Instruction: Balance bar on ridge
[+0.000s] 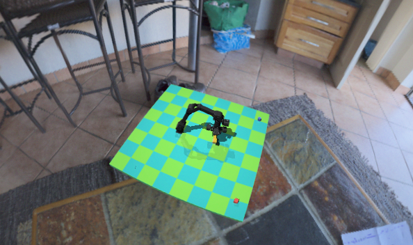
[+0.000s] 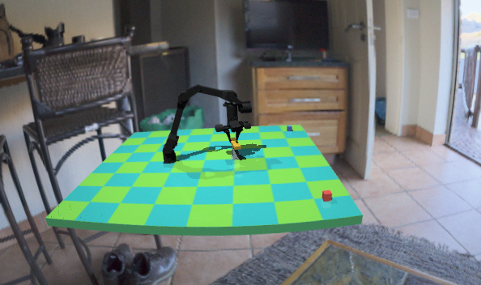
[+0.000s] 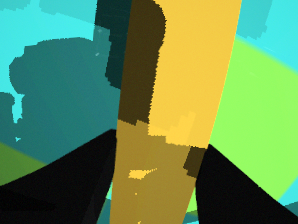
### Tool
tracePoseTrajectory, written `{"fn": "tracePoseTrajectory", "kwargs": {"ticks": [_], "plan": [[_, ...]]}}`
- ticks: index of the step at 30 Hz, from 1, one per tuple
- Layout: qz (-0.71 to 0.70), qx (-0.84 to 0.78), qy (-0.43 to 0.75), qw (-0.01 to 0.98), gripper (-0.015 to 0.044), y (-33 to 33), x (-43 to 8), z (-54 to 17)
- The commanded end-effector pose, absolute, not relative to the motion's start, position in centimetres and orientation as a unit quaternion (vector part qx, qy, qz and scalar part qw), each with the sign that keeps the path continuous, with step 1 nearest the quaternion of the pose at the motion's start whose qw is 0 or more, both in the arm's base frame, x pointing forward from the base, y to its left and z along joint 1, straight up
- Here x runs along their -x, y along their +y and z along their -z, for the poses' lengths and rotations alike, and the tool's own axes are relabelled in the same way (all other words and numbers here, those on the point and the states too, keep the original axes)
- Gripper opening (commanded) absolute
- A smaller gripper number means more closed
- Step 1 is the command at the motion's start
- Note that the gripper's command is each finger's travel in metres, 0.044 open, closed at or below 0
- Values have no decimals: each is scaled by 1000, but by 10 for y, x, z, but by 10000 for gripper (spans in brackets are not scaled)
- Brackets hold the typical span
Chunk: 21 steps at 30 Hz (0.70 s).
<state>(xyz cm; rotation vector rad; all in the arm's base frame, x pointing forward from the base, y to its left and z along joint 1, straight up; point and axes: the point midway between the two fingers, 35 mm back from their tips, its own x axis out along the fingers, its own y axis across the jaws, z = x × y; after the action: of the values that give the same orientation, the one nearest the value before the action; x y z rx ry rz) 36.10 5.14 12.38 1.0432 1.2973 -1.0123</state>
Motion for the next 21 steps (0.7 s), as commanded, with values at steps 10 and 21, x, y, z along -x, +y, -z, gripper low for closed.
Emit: {"fn": "tracePoseTrajectory", "kwargs": {"ticks": [10, 21], "plan": [[429, -444, 549, 563, 0, 51, -362, -123], [429, -444, 549, 563, 0, 51, -362, -122]]}}
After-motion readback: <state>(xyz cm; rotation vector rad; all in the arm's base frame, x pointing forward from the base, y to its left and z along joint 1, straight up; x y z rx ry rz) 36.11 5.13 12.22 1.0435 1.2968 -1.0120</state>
